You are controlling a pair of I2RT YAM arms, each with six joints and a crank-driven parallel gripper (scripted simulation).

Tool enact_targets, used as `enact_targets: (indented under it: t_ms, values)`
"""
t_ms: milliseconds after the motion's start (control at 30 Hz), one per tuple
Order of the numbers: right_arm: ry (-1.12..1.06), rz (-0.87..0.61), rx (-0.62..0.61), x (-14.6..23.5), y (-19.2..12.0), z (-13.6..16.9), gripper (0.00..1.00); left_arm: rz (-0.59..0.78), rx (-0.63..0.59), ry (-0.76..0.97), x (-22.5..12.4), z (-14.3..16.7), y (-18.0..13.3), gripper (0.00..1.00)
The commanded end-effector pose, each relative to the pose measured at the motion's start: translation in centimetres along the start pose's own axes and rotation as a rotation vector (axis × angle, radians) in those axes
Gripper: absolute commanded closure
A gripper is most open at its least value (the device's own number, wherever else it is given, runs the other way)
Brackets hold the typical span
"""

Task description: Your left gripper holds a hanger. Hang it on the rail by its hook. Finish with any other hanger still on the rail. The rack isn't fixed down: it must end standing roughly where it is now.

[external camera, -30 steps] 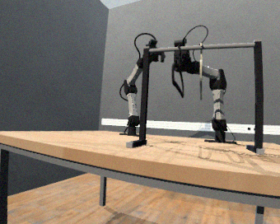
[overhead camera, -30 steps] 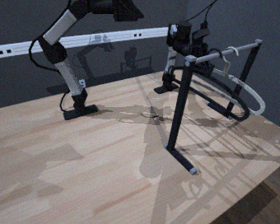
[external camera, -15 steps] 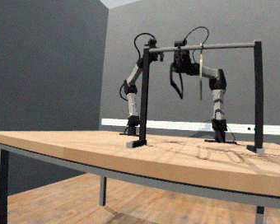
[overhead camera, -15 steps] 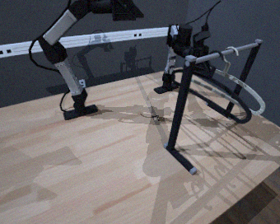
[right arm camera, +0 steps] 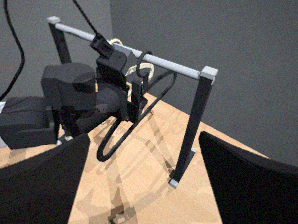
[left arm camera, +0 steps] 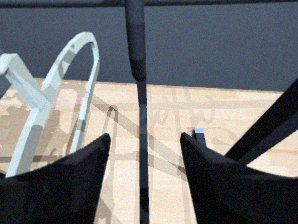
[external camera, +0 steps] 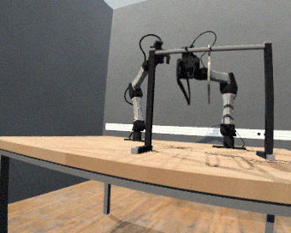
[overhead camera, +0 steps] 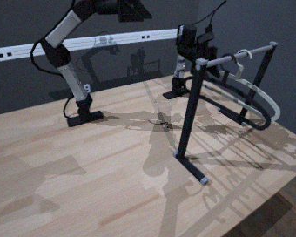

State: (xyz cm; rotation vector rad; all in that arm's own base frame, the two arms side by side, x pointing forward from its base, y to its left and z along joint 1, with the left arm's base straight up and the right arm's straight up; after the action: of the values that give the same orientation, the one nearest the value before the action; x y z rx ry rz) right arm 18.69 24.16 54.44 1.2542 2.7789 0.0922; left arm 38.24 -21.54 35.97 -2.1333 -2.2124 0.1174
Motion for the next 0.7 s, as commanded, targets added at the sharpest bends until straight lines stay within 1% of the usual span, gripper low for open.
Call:
enact_targets:
  t_ms: [0, 33, 167, 267, 400, 667]
  values:
    - [0.000, -0.001, -0.012, 0.0, -0.2, -0.4, 0.00, -0.016, -0.017, -0.027, 0.7, -1.0, -2.4, 0.31]
    - [0.000, -0.001, -0.012, 0.0, -0.2, -0.4, 0.00, -0.016, -0.017, -0.027, 0.7, -1.0, -2.4, 0.31]
    - [0.009, -0.048, 0.021, 0.7, -0.3, 0.2, 0.00, -0.016, -0.018, -0.024, 0.5, -0.8, -6.7, 0.31]
    - [0.009, -0.109, 0.049, 1.5, -0.5, 0.8, 0.00, -0.016, -0.019, -0.024, 0.3, -0.7, -10.0, 0.31]
    - [0.009, -0.120, 0.054, 1.7, -0.5, 0.9, 0.00, -0.016, -0.021, -0.025, 0.2, -0.8, -12.7, 0.31]
    - [0.008, -0.120, 0.054, 1.7, -0.5, 0.9, 0.00, -0.017, -0.021, -0.025, 0.0, -0.8, -12.8, 0.31]
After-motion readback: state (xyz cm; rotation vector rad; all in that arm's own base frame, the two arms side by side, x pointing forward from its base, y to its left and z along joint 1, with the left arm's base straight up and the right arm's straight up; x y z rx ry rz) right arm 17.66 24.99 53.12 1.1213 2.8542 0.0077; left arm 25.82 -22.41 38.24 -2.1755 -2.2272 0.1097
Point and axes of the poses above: on each arm, the point where the finger pads meet when closed, its own y axis out along the fingers, its own x axis across the jaws, z = x × y, the point moved 4 cm from there along -y, back along the fingers, and after that the axes turned 1 degree about -y, right-handed, at the moved point
